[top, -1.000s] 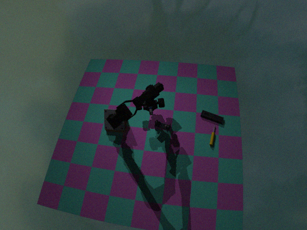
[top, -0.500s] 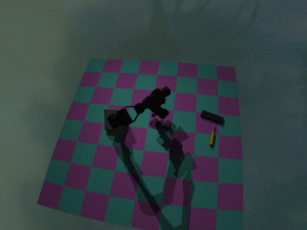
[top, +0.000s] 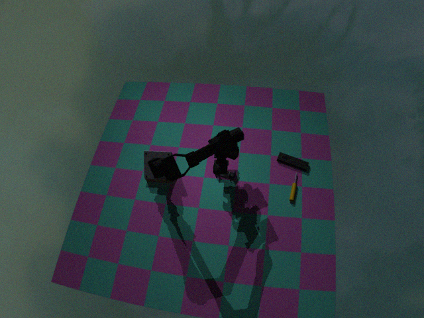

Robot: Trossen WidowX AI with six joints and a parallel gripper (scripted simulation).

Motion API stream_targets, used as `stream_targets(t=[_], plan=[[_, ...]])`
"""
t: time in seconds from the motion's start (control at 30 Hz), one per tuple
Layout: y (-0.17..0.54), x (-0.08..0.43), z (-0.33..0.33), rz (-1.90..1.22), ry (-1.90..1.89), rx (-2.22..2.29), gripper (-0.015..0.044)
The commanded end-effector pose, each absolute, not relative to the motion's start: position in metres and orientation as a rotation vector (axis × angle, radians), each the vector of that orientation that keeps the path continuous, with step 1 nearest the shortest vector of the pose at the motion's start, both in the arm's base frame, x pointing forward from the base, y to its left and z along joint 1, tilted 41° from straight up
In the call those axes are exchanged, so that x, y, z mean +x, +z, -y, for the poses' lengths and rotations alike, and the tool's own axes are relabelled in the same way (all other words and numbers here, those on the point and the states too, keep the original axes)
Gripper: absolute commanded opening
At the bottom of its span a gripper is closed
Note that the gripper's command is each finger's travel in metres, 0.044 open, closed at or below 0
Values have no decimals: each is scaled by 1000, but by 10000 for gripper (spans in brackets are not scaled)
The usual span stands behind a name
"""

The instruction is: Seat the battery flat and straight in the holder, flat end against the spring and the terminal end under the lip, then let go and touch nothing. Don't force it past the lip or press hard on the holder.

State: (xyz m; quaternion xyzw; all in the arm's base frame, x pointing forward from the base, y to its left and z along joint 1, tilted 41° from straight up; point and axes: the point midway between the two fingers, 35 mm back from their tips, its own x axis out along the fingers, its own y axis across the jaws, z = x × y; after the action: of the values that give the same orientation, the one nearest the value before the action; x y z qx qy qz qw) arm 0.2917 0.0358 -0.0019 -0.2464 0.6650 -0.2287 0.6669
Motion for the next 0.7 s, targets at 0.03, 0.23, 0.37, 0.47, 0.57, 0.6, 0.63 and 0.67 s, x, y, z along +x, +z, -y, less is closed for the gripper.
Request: stream_targets(t=[0.03,0.23,0.37,0.47,0.57,0.6,0.63,0.67], plan=[[13,304,-27,-1386,-710,-335,79],[14,305,-26,-1373,-736,-311,79],[9,304,-23,-1408,-744,-305,79],[0,302,-16,-1476,-762,-285,79],[-8,301,-9,-1544,-779,-261,79],[-11,300,-7,-1567,-784,-253,79],[-14,299,-5,-1584,-789,-246,79],[-16,299,-3,-1601,-794,-240,79]])
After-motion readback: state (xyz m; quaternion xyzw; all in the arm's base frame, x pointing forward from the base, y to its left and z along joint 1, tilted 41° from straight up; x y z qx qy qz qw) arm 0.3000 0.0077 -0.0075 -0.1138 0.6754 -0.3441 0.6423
